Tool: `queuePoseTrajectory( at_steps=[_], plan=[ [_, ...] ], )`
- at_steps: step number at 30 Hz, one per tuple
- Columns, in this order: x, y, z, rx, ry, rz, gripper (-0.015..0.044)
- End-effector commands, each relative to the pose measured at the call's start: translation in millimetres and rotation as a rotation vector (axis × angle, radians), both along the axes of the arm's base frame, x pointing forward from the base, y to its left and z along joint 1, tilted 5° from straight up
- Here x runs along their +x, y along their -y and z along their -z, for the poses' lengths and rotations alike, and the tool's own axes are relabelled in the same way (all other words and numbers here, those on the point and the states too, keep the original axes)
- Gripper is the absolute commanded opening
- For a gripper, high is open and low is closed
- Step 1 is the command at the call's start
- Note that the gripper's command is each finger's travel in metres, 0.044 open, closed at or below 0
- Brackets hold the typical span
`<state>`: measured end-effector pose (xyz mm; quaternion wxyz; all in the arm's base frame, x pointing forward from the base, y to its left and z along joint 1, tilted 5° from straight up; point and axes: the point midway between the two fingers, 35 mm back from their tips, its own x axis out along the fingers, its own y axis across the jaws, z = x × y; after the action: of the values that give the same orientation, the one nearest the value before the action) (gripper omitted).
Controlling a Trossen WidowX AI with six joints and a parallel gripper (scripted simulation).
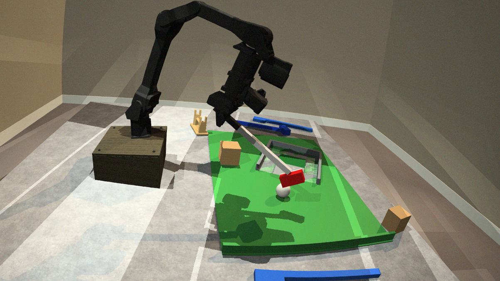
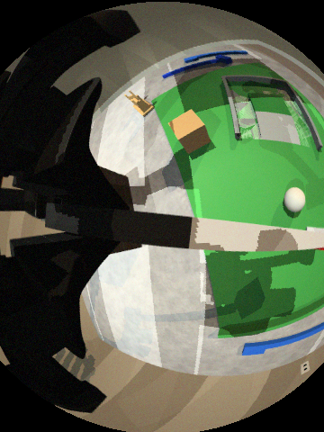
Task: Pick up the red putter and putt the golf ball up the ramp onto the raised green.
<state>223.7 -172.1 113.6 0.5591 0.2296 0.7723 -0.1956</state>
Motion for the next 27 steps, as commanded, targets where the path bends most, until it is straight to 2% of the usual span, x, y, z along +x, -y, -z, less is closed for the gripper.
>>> queuePoseTrajectory(
  at_steps=[1,7,27],
  plan=[
    [-1.7,1.2,12.6,-0.004,-0.007,0.008,0.0000],
    [-3.6,1.0,34.8,-0.004,-0.007,0.008,0.0000],
    [-4.9,1.4,58.3,-0.004,-0.007,0.008,0.0000]
  ],
)
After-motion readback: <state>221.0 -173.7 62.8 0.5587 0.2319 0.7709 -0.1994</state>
